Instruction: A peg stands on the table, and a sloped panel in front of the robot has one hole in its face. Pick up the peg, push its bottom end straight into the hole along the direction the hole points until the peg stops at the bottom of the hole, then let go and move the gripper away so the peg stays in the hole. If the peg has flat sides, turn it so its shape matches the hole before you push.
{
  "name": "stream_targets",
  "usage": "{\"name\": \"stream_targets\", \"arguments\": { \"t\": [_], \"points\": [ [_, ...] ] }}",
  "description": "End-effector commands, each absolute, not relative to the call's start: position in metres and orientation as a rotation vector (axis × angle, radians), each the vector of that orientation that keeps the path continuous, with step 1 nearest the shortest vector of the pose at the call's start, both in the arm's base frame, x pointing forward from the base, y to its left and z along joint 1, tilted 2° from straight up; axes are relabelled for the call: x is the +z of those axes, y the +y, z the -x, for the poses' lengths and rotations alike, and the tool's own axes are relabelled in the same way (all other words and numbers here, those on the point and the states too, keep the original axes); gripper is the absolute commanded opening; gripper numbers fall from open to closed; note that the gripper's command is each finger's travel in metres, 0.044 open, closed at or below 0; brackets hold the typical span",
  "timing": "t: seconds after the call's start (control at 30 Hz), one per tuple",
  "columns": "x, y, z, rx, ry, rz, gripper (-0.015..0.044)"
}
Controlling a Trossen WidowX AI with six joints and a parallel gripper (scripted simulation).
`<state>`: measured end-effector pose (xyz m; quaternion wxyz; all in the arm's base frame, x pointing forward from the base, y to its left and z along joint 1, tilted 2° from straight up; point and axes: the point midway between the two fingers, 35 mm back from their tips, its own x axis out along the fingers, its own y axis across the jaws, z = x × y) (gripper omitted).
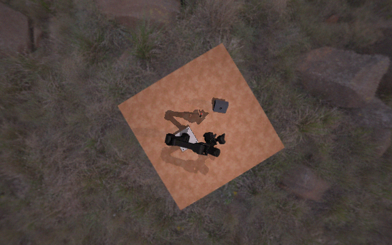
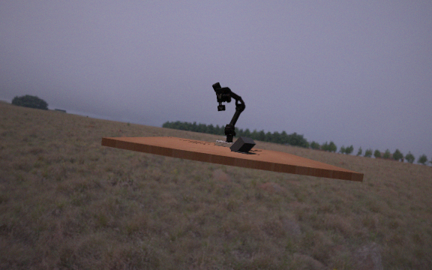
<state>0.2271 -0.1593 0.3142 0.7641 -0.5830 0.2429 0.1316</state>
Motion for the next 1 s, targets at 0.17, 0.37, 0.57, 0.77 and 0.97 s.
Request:
{"name": "stream_targets", "arguments": {
  "t": [0.17,0.37,0.57,0.77,0.97],
  "points": [
    [0.291,-0.148,-0.245,0.361,0.573,1.132,0.0440],
    [0.278,-0.138,-0.255,0.403,0.607,1.054,0.0440],
    [0.264,-0.127,-0.265,0.449,0.647,0.982,0.0440],
    [0.249,-0.114,-0.273,0.492,0.694,0.915,0.0440],
    [0.235,-0.101,-0.281,0.533,0.746,0.855,0.0440]
  ]
}}
